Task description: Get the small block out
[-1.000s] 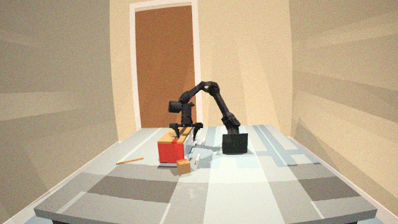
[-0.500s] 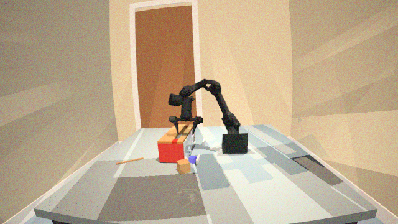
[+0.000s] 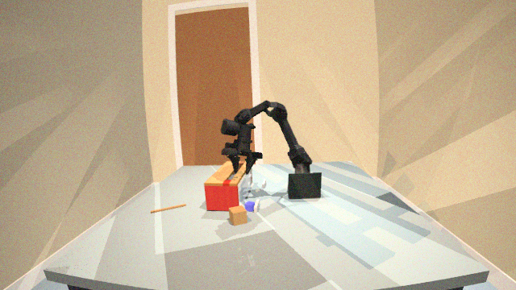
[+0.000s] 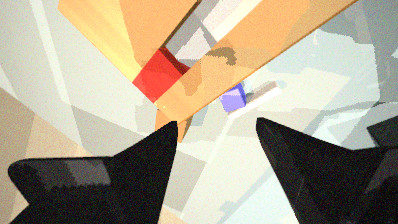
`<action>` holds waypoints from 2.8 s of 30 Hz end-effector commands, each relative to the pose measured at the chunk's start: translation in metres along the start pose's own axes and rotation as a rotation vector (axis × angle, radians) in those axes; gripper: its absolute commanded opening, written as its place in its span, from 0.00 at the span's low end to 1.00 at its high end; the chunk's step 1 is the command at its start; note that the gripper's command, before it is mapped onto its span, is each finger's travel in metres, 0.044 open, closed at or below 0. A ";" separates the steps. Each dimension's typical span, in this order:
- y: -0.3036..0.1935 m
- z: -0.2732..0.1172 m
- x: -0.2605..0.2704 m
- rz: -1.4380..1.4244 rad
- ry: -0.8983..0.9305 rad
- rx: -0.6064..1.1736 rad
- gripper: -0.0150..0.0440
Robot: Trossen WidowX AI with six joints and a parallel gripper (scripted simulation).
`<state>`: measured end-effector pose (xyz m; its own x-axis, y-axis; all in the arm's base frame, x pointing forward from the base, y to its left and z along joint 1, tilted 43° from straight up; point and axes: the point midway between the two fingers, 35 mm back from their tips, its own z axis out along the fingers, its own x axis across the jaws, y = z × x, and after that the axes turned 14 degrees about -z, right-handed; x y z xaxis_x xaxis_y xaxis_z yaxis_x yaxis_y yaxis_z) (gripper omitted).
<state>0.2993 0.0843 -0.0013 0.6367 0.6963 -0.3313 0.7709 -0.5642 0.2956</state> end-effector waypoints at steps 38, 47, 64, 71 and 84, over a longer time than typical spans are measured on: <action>-0.040 0.002 0.019 -3.207 -0.586 0.200 0.74; -0.046 0.001 0.022 -3.710 -0.739 0.470 0.74; -0.047 0.001 0.022 -3.776 -0.755 0.518 0.74; -0.044 0.041 0.014 -3.777 -0.756 0.516 0.74; -0.043 0.095 -0.008 -3.775 -0.759 0.522 0.74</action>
<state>0.2644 0.0656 -0.0925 0.0101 -0.6823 0.7310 -0.9591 -0.2134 -0.1859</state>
